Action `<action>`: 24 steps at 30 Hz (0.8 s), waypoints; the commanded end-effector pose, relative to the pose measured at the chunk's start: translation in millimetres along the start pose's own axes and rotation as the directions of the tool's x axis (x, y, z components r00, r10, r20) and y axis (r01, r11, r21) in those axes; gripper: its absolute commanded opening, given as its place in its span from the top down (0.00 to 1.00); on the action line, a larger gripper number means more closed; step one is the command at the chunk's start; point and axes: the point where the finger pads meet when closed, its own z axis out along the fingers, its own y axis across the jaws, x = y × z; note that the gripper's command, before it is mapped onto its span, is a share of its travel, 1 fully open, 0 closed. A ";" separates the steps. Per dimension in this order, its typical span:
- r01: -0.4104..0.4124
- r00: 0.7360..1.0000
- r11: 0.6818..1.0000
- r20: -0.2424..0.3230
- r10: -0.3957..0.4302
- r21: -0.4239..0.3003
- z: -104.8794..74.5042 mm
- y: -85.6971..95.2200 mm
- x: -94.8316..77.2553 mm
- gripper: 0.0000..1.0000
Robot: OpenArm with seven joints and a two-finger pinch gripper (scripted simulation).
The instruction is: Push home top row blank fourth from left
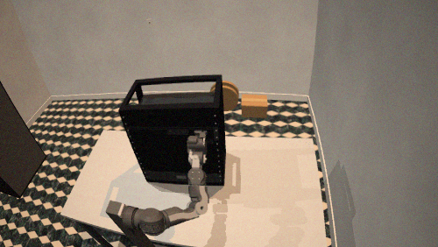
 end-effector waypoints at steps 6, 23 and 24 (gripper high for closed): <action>0.002 1.000 1.000 0.001 -0.002 -0.015 0.5 3.8 0.2 1.00; 0.002 1.000 1.000 0.001 -0.002 -0.014 2.4 4.1 0.0 1.00; 0.002 1.000 1.000 0.001 -0.002 -0.014 2.4 4.1 0.0 1.00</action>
